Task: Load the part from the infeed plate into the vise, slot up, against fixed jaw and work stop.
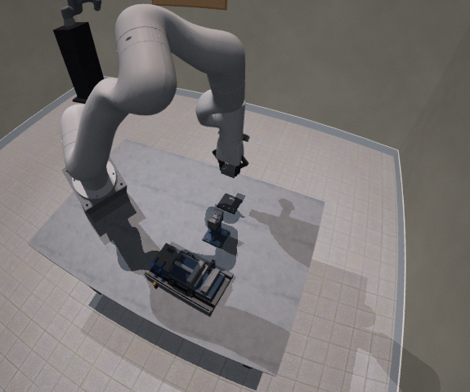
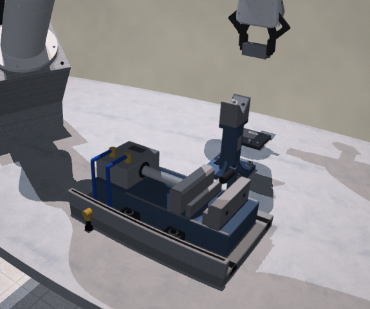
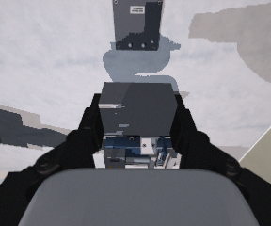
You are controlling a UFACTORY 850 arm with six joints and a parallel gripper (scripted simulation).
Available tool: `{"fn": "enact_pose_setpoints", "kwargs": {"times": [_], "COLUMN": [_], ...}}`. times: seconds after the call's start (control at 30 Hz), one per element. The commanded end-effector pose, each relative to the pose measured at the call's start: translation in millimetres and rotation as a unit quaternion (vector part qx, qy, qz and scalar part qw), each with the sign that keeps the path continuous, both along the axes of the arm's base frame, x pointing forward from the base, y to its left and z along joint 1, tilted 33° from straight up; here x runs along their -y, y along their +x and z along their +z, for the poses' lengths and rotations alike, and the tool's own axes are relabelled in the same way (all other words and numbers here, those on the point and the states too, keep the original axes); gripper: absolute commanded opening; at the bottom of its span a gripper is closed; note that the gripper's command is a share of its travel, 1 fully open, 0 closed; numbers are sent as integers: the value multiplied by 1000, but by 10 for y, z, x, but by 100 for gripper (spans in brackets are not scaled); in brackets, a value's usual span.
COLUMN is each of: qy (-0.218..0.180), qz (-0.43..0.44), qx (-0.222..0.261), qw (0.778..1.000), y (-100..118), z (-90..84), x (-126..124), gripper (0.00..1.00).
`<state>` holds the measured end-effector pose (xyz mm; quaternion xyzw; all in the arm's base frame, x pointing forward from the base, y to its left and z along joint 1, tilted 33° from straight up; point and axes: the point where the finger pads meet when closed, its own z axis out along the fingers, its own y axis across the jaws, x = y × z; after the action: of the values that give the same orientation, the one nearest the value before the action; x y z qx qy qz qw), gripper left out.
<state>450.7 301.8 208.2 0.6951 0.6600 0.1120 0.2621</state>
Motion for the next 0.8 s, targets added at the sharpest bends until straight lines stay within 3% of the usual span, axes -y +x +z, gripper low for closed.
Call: {"fn": "enact_pose_setpoints", "kwargs": {"times": [0.0, 0.77], "qy": [1, 0], "qz": [0, 1], "qx": [1, -1], "qw": [1000, 1000], "y": [2, 52], "z": [7, 77], "x": [-6, 191], "gripper": [0, 0]}}
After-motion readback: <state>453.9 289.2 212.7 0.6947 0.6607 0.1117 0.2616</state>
